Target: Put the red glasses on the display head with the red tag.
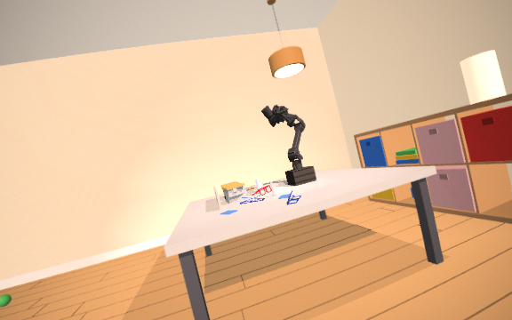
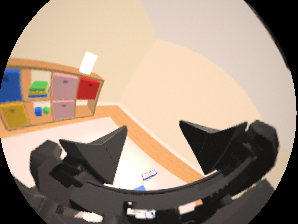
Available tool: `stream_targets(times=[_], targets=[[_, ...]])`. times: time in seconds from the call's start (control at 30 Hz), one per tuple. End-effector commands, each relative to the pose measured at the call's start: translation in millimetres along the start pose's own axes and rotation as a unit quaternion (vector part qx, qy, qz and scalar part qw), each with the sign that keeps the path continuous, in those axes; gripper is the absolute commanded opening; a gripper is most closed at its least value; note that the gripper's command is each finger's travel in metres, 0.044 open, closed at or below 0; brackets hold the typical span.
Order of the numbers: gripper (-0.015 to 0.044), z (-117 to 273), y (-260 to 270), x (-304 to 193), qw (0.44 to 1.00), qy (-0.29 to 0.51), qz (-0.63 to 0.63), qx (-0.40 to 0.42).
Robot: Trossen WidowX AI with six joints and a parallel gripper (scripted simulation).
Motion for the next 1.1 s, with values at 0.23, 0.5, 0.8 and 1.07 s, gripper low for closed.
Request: stream_targets(times=[0.23,0.5,0.8,1.07], targets=[[0.0440,0,0,0,1.000,0.000,0.000,0.000],[0.0230,19,-20,-100,0.970,0.173,-0.163,-0.045],[0.0200,81,-2,-232,0.831,0.396,-0.377,-0.103],[0.0200,156,55,-318,0.631,0.560,-0.520,-0.136]])
Point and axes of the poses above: the point midway between the two fingers, 35 mm back from their tips, its own z axis back along the fingers, its own y axis across the jaws, x = y × z, the point moved 2 cm from there along z, back along the fingers, and after that the axes turned 7 degrees about z, right-handed, at the moved point
